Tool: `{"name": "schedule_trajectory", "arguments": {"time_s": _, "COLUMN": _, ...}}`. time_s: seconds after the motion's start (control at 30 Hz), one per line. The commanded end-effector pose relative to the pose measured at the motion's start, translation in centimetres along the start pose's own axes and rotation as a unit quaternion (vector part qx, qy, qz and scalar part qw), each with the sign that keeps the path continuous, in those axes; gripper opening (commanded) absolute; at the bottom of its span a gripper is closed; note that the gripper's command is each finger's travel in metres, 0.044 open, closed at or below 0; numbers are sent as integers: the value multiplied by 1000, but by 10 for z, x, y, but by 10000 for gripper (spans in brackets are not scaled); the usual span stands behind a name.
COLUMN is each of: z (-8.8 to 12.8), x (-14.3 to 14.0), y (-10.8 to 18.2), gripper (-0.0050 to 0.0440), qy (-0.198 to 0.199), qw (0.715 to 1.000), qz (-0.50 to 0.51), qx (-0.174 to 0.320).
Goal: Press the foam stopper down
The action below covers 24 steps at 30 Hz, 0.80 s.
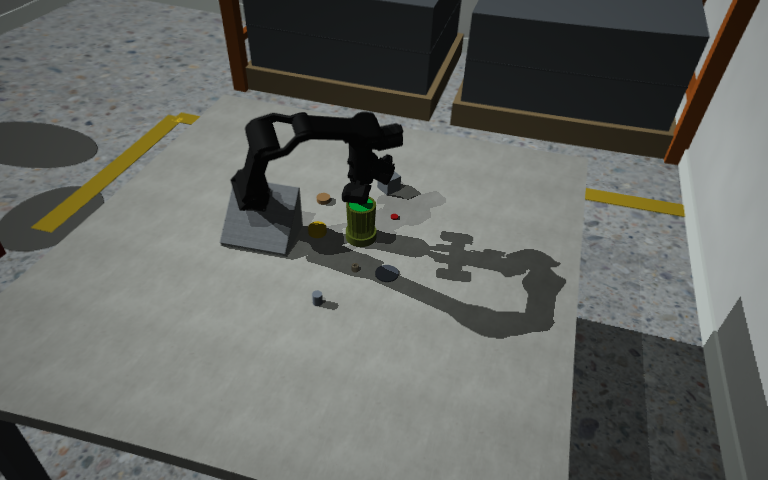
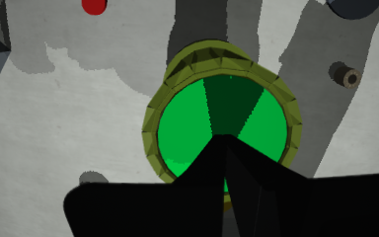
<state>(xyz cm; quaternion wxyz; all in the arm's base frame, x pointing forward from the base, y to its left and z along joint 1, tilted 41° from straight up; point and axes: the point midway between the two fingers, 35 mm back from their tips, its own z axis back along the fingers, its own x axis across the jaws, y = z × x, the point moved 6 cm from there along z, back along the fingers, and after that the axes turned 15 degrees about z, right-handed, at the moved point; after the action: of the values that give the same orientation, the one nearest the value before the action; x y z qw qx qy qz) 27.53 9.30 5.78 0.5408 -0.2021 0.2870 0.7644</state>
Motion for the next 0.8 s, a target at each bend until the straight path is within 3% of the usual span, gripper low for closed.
{"name": "schedule_trajectory", "arguments": {"time_s": 0.0, "z": -1, "x": 0, "y": 1, "gripper": 0, "qy": 1, "qw": 1000, "qz": 3, "qx": 1}}
{"name": "schedule_trajectory", "arguments": {"time_s": 0.77, "z": -3, "x": 0, "y": 1, "gripper": 0, "qy": 1, "qw": 1000, "qz": 3, "qx": 1}}
